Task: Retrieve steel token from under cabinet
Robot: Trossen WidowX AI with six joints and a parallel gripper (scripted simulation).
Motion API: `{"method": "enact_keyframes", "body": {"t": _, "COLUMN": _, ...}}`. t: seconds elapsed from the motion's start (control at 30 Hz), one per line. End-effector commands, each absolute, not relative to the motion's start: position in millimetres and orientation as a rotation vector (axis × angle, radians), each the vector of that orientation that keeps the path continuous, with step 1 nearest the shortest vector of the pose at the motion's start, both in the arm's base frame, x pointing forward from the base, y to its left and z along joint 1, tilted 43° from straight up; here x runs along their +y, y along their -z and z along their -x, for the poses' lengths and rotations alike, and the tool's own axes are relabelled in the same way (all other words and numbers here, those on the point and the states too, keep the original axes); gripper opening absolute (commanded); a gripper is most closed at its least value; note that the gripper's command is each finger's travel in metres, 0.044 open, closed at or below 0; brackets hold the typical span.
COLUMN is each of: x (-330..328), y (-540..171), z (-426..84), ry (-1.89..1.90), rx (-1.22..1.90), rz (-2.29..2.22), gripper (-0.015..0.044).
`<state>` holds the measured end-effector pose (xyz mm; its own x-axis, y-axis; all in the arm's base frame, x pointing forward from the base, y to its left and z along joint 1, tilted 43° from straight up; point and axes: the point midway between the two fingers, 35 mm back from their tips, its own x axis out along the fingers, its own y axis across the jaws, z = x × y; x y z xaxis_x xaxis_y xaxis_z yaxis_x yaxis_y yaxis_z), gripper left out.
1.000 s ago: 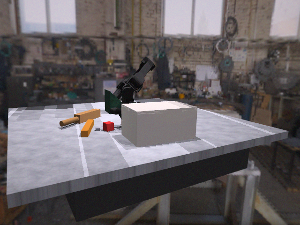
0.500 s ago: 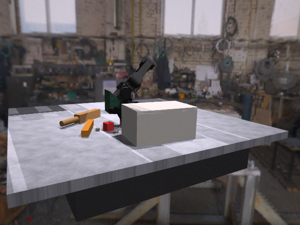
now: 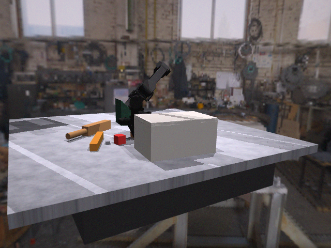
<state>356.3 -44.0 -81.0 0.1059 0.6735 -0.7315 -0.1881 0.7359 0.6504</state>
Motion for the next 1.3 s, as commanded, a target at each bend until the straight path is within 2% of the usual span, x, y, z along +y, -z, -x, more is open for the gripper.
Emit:
{"method": "enact_keyframes", "body": {"t": 0.0, "x": -44.1, "y": 83.7, "z": -347.4, "ry": -0.669, "rx": 1.328, "rz": -0.452, "gripper": 0.0}}
{"method": "enact_keyframes", "body": {"t": 1.27, "x": -48.5, "y": 94.4, "z": -301.1, "ry": -0.668, "rx": 1.331, "rz": -0.452, "gripper": 0.0}}
